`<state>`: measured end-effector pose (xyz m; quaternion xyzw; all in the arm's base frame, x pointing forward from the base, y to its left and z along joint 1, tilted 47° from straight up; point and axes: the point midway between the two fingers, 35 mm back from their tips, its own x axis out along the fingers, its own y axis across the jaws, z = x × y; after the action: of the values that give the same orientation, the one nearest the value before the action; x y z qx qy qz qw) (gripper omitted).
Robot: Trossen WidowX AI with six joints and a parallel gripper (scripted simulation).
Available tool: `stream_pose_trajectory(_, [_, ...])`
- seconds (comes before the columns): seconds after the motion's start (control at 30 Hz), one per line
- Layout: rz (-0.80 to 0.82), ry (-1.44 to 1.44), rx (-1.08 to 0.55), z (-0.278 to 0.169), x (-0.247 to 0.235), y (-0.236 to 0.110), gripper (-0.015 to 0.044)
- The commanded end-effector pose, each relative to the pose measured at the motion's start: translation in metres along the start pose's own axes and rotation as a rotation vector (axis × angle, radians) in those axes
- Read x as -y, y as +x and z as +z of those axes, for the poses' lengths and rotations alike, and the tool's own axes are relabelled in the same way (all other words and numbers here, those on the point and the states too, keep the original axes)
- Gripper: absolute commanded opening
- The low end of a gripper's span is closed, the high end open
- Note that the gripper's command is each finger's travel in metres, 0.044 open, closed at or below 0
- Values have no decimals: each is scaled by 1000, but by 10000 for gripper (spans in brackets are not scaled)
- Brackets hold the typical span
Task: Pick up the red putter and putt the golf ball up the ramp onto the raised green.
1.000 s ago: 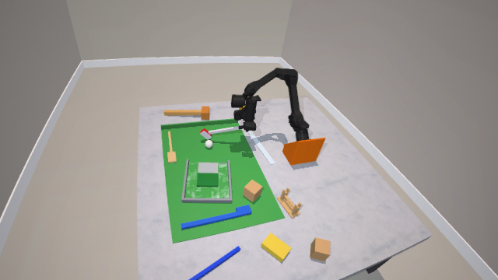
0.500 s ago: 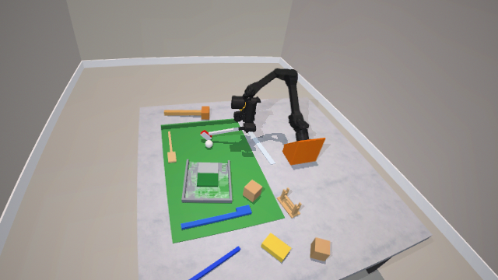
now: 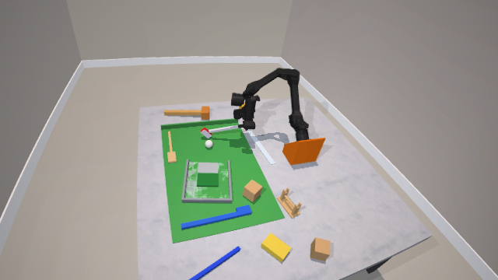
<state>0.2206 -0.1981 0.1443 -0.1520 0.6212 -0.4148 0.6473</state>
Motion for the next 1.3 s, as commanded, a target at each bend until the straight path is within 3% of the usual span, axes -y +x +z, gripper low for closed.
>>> stream_pose_trajectory(0.0, [1,-1,-1,0,-3,0,0])
stream_pose_trajectory(0.33, [12,-4,6,0,-135,-2,0])
stream_pose_trajectory(0.57, [13,-4,6,0,-137,-7,0])
stream_pose_trajectory(0.9, [14,-5,5,0,-137,-61,0])
stream_pose_trajectory(1.27, [10,-12,5,0,-137,-52,0])
